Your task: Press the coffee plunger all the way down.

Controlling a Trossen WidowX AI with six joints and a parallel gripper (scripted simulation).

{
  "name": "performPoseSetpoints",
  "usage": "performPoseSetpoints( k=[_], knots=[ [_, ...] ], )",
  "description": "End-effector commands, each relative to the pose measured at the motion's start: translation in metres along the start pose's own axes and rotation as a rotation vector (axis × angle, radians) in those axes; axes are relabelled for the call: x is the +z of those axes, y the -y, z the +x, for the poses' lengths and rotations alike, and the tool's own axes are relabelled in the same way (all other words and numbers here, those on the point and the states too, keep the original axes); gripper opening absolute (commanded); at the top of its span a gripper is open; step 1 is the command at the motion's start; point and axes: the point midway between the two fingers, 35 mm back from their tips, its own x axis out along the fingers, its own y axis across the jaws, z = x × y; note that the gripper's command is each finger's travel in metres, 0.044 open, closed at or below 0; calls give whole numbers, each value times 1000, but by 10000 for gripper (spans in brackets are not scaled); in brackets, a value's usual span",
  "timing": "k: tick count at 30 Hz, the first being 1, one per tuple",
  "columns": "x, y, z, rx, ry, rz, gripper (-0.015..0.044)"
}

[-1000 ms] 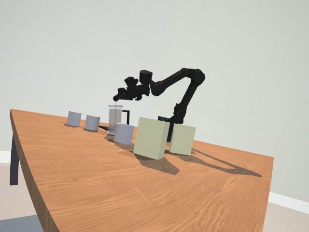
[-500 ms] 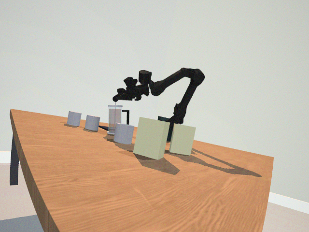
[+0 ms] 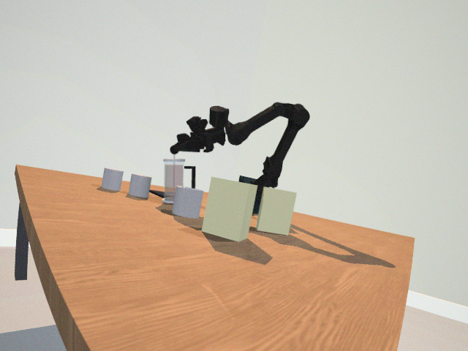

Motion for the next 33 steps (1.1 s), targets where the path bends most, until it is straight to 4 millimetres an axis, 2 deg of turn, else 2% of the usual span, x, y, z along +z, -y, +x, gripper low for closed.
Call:
performPoseSetpoints(
  k=[1,6,18,23,26,30,33],
  knots=[
    [0,0,0,0,0,0,120],
    [0,0,0,0,0,0,120],
    [0,0,0,0,0,0,435],
    [6,0,-5,-1,-2,-1,440],
    [23,0,-24,-3,-8,-2,440],
    [49,-5,-60,-1,-12,0,440],
    [53,-6,-68,1,-13,0,440]
  ],
)
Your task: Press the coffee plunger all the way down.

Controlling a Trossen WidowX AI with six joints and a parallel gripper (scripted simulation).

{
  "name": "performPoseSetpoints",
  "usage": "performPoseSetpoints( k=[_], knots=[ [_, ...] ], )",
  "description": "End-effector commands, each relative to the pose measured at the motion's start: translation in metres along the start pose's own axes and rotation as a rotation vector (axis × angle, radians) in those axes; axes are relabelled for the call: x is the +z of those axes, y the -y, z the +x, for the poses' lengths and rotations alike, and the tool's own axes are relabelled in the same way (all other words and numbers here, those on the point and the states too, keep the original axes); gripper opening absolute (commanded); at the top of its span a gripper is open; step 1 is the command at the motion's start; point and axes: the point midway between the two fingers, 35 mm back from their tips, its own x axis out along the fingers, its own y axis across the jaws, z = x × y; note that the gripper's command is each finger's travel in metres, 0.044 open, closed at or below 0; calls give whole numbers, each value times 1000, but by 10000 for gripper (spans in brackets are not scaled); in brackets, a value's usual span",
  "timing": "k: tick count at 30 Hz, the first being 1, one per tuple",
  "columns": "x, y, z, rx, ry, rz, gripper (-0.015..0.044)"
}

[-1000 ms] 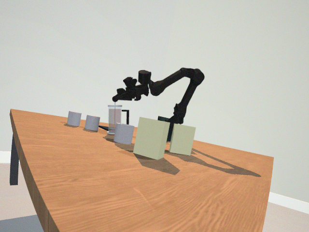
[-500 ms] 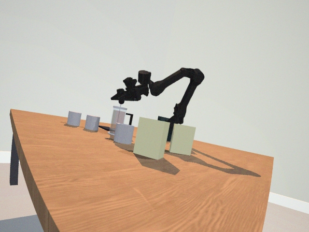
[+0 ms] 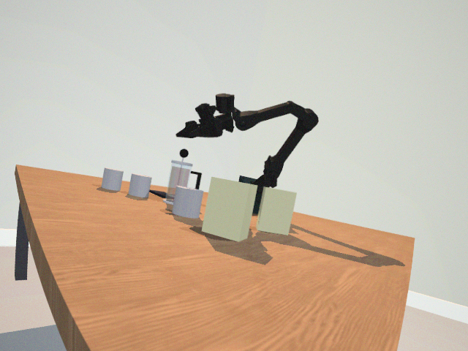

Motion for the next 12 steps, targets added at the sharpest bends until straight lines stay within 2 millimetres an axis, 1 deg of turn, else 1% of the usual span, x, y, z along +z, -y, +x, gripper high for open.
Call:
performPoseSetpoints(
  k=[1,12],
  knots=[
    [15,-5,-21,10,5,-8,440],
    [14,-4,-20,10,5,-8,440]
  ],
)
